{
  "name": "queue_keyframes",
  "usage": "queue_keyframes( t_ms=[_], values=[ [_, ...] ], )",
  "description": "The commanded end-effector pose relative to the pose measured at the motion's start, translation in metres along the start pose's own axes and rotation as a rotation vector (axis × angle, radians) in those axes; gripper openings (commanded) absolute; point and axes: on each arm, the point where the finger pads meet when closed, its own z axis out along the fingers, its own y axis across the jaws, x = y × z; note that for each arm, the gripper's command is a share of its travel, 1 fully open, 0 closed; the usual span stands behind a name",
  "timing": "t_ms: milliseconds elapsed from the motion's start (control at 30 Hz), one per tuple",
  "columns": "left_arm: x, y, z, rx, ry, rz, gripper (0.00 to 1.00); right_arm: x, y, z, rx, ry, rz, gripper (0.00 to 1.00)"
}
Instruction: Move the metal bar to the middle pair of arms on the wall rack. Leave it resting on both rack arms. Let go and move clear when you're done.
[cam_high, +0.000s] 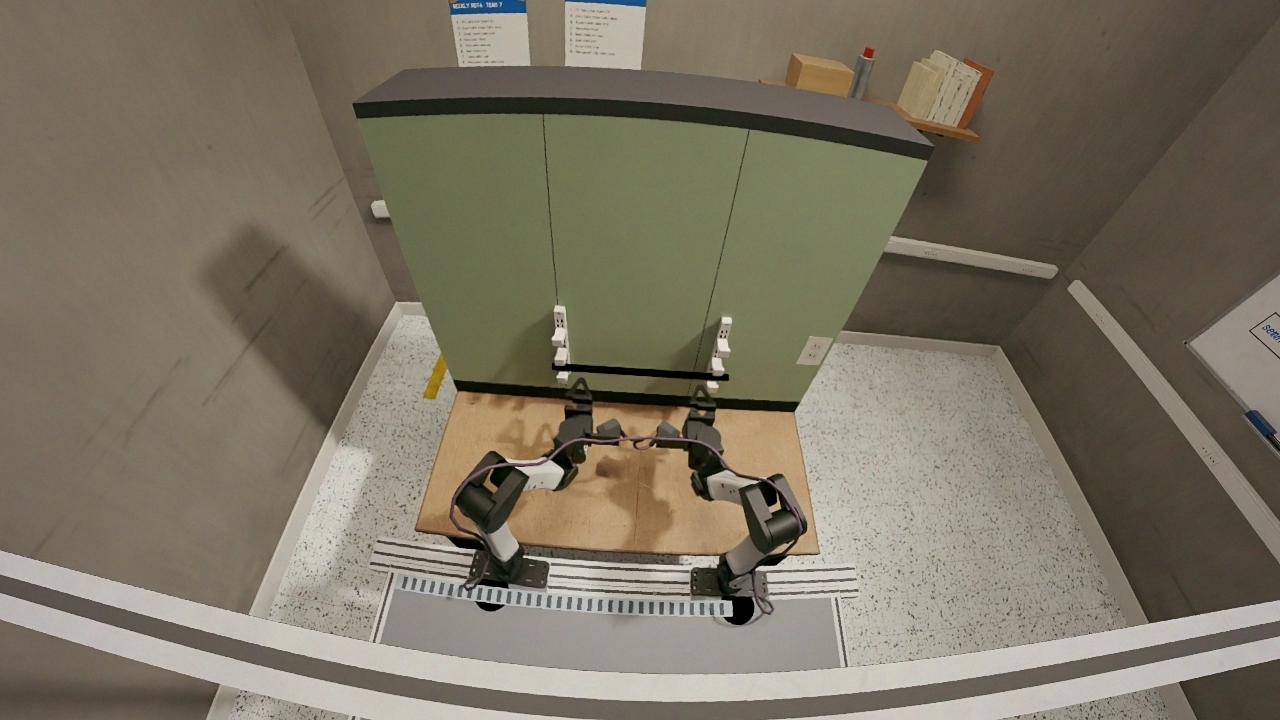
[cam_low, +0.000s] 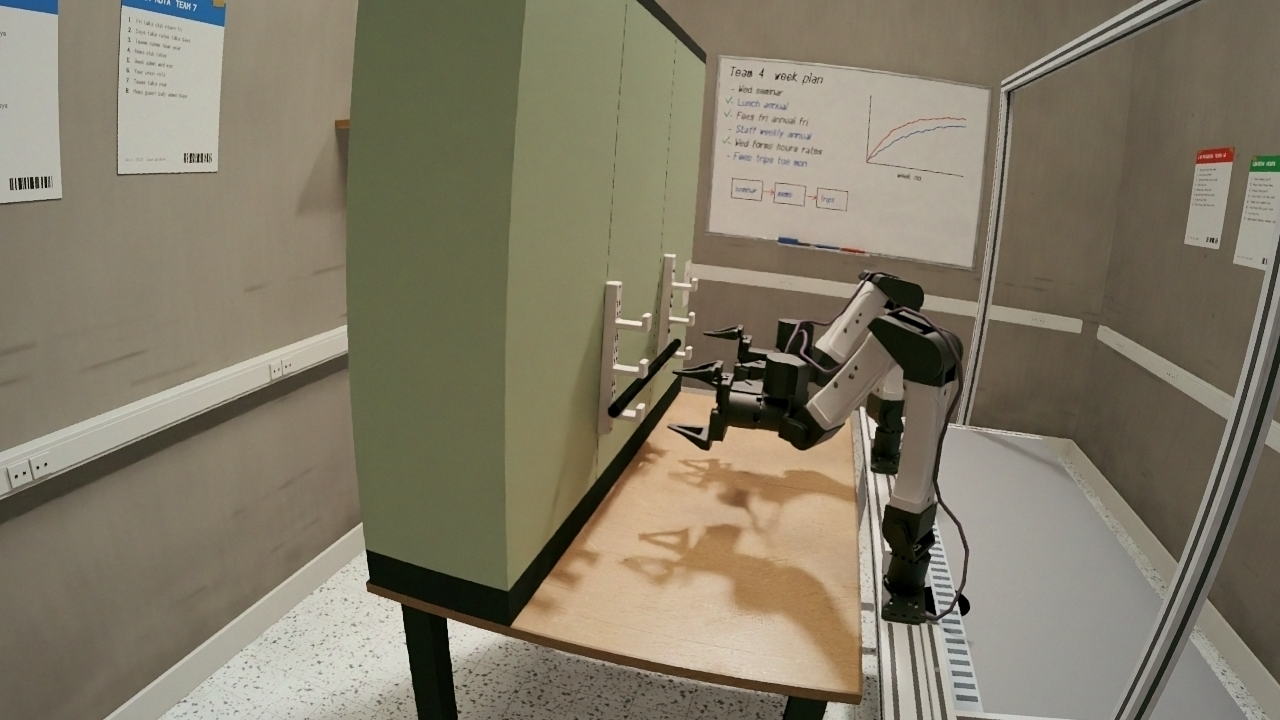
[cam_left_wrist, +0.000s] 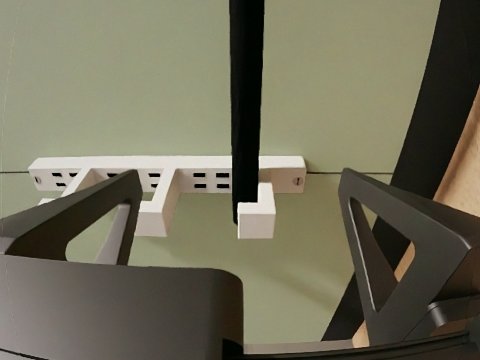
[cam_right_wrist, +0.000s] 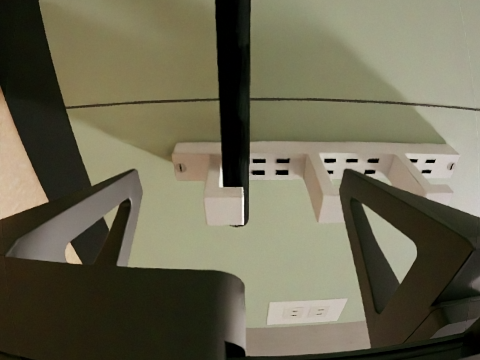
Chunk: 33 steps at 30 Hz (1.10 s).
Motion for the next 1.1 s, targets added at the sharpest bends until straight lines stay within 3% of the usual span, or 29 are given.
queue_keyframes(
  t_ms=[0, 367, 1067],
  values=[
    [-0.0017, -0.0181, -0.0041, 0.029, -0.003, 0.024, 1.00, -0.0043, 0.0148, -0.0040, -0.031, -0.005, -0.025, 1.00],
    [-0.0017, -0.0265, -0.0057, 0.040, -0.003, 0.031, 1.00, -0.0049, 0.0174, -0.0045, -0.036, -0.006, -0.029, 1.00],
    [-0.0020, -0.0174, -0.0050, 0.030, -0.004, 0.025, 1.00, -0.0050, 0.0191, -0.0056, -0.040, -0.007, -0.031, 1.00]
  ],
)
